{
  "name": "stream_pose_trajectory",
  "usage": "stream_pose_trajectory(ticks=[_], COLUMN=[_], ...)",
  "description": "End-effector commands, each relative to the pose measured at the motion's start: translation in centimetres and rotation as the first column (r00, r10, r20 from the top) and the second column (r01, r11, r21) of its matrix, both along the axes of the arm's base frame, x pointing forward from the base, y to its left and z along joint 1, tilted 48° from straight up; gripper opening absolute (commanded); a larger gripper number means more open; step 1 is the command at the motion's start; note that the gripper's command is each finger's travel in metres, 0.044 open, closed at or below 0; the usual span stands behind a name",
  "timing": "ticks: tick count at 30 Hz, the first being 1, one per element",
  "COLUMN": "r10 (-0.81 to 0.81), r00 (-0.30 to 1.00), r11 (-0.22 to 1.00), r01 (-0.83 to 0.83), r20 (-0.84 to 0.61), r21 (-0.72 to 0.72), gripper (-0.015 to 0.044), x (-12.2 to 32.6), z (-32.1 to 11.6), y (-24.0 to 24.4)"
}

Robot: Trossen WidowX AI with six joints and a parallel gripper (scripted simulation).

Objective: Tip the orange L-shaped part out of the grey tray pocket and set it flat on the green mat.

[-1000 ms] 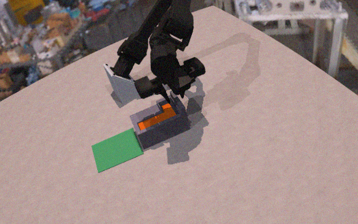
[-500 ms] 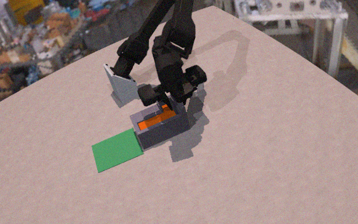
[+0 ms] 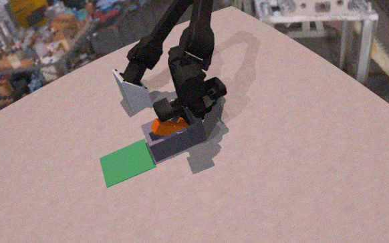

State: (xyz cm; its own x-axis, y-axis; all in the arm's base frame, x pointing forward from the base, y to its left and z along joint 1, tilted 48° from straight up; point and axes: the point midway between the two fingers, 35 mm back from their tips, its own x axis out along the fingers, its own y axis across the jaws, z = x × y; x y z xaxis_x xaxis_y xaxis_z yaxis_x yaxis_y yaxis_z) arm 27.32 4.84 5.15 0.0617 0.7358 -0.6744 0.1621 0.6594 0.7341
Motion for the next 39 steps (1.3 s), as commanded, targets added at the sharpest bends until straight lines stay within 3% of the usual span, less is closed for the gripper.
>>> stream_pose_trajectory(ticks=[1,39], r10=[-0.004,-0.006], r00=[1.0,1.0], r11=[1.0,1.0], r01=[0.004,0.006], r20=[-0.011,-0.012], r21=[0.001,-0.005], gripper=[0.018,0.018], x=[-0.2,0.0], z=[-0.5,2.0], y=[0.4,-1.1])
